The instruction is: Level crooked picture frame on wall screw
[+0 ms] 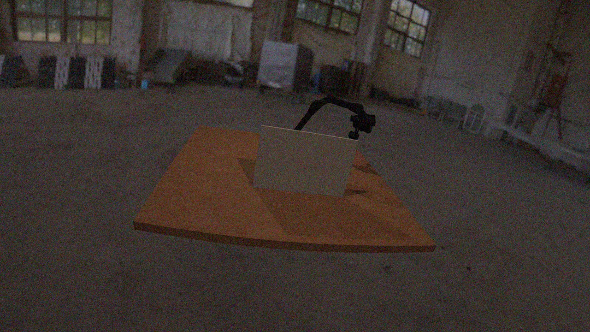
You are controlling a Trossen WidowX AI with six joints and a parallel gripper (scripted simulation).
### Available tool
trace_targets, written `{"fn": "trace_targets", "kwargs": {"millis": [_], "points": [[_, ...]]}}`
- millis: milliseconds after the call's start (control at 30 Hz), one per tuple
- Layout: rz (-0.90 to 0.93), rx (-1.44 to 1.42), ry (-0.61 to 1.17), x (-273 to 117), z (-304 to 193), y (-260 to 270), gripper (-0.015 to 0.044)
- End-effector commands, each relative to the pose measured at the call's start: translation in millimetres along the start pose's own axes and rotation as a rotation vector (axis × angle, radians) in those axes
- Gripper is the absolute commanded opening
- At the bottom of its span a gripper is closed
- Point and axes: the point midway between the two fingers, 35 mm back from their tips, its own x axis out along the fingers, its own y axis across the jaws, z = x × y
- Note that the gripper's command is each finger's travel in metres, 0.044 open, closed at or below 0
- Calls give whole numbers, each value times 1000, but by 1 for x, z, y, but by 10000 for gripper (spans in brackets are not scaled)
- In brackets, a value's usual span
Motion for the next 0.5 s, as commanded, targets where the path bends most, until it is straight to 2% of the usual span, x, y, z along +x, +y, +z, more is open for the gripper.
{"fn": "trace_targets", "kwargs": {"millis": [0, 133, 167, 467], "points": [[-4, 3, -8, -2, 0, -1, 374], [-82, 78, -178, -41, -7, -13, 269], [-102, 102, -233, -53, -10, -17, 260], [-196, 351, -780, -147, -48, -62, 260]]}}
